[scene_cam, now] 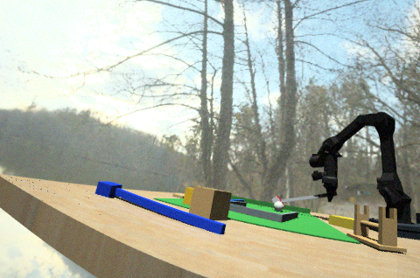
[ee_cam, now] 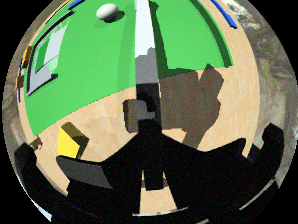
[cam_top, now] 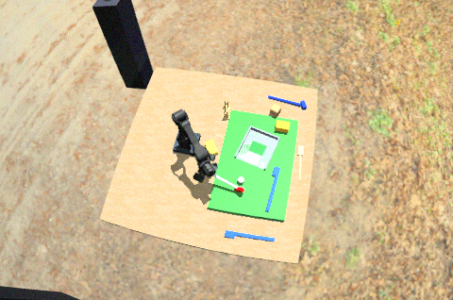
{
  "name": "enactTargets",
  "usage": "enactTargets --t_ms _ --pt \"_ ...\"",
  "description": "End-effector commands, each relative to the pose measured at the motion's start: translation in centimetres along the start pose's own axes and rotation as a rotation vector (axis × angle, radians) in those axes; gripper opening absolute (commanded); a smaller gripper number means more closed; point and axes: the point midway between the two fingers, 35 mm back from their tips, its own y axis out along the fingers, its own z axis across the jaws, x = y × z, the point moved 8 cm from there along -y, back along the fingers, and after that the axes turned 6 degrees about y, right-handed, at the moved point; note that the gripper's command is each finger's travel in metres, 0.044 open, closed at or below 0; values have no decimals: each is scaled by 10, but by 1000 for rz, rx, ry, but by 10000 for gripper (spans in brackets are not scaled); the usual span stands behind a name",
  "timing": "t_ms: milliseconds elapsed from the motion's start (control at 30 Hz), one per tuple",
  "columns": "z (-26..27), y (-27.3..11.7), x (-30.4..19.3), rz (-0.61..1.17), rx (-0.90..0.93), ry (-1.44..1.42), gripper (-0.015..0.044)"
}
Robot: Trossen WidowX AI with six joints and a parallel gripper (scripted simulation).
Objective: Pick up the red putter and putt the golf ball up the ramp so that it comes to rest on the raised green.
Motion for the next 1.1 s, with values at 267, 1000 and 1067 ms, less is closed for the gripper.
enactTargets --t_ms 267,1000,1067 --pt "0 0 0 0 0 0 0" --pt "18 3 7 -1 0 5 0" --pt "44 2 6 -2 1 4 0"
